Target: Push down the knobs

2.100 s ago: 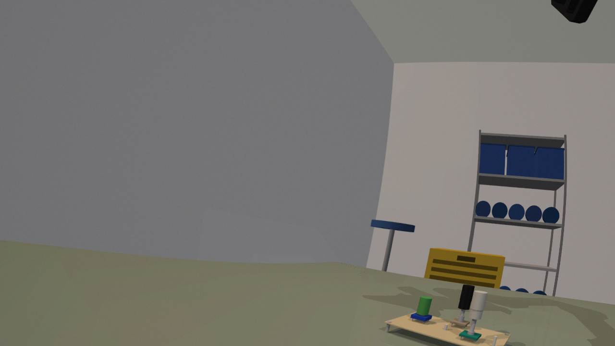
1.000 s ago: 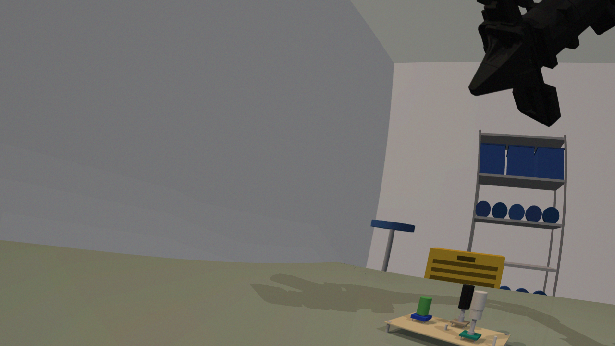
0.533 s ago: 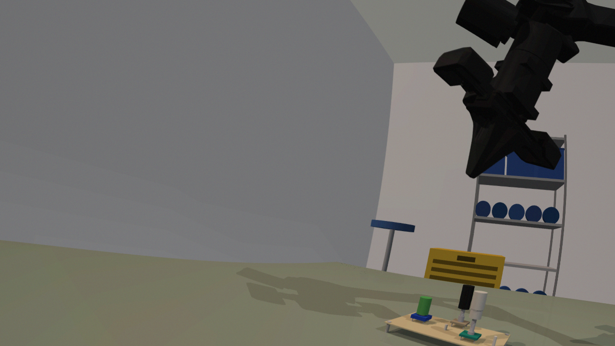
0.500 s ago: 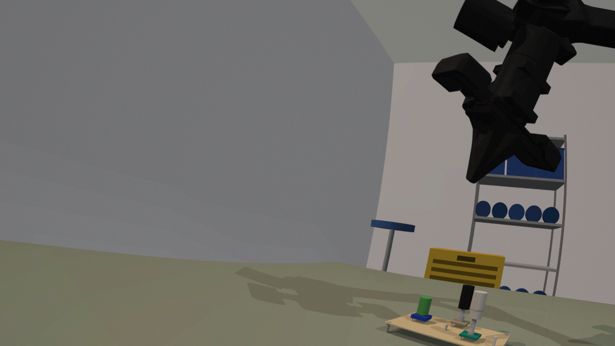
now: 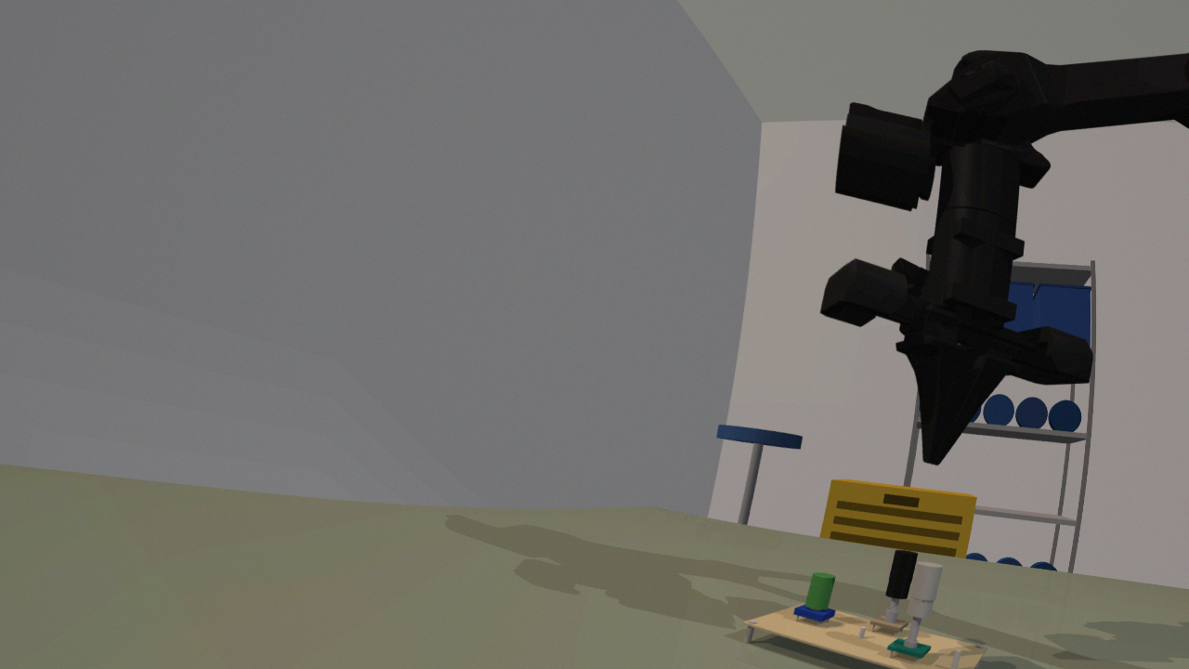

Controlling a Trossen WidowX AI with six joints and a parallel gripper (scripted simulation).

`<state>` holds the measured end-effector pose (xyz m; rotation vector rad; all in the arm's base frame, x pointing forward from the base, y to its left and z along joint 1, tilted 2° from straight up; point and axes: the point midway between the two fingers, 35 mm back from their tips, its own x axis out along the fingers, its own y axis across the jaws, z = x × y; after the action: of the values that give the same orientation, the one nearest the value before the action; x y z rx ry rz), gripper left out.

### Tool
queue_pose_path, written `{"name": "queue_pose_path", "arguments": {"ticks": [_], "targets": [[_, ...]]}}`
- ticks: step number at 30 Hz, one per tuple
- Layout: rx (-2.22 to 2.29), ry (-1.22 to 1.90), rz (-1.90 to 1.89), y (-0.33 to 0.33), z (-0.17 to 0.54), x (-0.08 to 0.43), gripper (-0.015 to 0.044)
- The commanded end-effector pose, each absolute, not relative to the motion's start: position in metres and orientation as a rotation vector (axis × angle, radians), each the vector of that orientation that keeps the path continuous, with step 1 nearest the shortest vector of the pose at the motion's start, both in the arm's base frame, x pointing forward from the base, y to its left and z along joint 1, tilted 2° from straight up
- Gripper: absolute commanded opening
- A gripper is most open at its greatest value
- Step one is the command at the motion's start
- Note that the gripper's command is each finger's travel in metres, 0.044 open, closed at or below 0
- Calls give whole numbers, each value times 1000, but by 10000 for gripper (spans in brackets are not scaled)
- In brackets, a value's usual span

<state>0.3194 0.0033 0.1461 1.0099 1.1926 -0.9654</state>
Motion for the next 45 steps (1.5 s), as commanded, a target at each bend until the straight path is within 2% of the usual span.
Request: {"name": "queue_pose_path", "arguments": {"ticks": [1,45], "targets": [[1076,1248,-1084,-7,131,311,0],[1095,1260,-1119,-10,88,309,0]]}}
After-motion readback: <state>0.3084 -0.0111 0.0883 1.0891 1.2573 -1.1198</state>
